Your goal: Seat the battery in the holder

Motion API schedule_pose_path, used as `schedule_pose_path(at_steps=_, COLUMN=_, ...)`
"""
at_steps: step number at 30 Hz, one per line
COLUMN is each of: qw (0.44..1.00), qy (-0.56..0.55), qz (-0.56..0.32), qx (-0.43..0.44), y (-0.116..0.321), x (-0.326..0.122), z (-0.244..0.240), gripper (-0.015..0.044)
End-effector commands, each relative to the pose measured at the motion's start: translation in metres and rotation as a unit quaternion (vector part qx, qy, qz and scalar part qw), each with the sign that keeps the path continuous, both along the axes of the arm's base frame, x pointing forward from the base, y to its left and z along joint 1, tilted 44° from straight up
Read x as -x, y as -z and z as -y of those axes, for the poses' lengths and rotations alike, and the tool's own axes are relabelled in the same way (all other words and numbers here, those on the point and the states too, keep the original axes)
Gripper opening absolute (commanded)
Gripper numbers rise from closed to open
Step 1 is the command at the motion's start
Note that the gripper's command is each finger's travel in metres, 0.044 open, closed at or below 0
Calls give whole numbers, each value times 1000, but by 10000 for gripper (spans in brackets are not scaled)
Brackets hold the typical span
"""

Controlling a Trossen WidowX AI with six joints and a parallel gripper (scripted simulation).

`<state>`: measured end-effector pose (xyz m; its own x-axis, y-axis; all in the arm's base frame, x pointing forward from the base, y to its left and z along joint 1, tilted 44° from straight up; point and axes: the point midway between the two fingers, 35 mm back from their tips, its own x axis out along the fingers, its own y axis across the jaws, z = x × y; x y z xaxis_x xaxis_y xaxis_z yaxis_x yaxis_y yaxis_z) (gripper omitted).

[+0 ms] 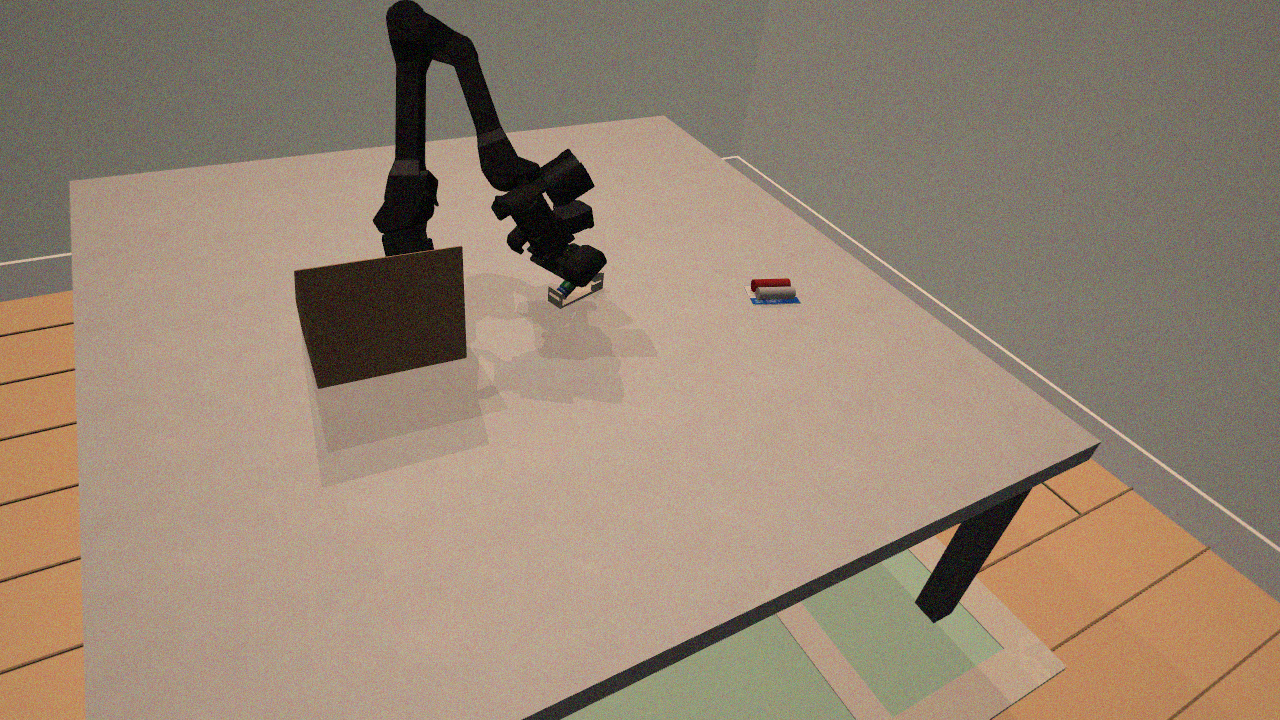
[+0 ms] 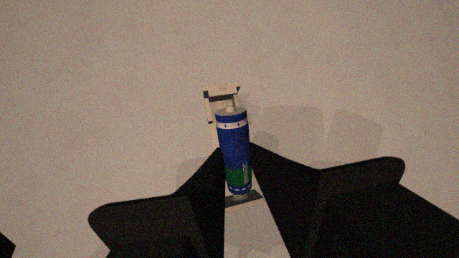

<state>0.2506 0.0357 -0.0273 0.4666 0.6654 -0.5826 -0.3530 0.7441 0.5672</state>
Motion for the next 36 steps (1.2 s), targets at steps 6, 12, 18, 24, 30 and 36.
schedule_pose_path(at_steps=6, qw=1000, qy=3, qz=-12, qx=3, y=2, x=4, z=-1, gripper=71)
schedule_pose_path(at_steps=12, qw=1000, qy=4, qz=-14, qx=5, y=2, x=4, z=-1, gripper=71)
schedule_pose_path(at_steps=18, qw=1000, qy=4, qz=-15, qx=7, y=2, x=4, z=-1, gripper=71)
schedule_pose_path(at_steps=24, qw=1000, qy=5, qz=-16, qx=9, y=2, x=5, z=-1, gripper=71)
schedule_pose_path(at_steps=30, qw=1000, qy=5, qz=-16, qx=9, y=2, x=5, z=-1, gripper=71)
schedule_pose_path(at_steps=36, qw=1000, qy=5, qz=-19, qx=12, y=2, x=5, z=-1, gripper=71)
